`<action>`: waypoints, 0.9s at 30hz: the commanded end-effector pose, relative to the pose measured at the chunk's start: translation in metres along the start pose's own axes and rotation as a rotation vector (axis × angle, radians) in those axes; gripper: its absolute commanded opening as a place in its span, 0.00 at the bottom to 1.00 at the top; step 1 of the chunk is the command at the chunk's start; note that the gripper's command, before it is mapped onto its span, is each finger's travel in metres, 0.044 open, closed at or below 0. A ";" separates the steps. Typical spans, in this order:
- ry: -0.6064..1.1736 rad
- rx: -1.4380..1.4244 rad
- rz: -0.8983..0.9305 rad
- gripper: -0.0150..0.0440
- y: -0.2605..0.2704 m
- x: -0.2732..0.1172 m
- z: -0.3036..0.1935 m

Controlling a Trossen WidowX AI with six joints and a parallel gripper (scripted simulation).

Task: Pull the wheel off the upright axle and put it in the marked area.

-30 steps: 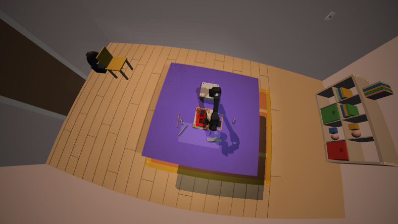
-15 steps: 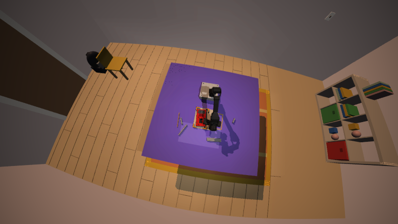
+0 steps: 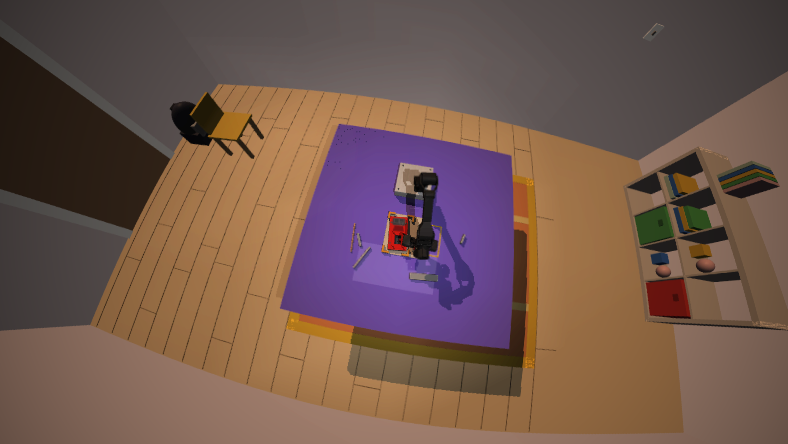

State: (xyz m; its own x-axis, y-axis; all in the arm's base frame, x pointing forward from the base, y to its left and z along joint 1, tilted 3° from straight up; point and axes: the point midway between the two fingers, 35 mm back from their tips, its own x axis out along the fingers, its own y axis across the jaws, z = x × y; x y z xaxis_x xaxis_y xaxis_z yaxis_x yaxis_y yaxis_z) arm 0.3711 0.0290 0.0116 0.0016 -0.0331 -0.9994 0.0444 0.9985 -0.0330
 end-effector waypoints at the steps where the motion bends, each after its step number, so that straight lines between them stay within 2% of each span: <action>1: 0.000 0.000 0.000 0.25 0.000 -0.002 0.000; 27: 0.002 -0.001 0.001 0.25 0.000 -0.010 0.000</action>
State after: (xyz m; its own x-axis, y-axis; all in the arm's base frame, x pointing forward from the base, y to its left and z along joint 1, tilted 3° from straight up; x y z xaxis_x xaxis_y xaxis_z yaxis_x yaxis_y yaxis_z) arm 0.3708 0.0292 0.0185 -0.0037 -0.0332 -0.9994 0.0435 0.9985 -0.0334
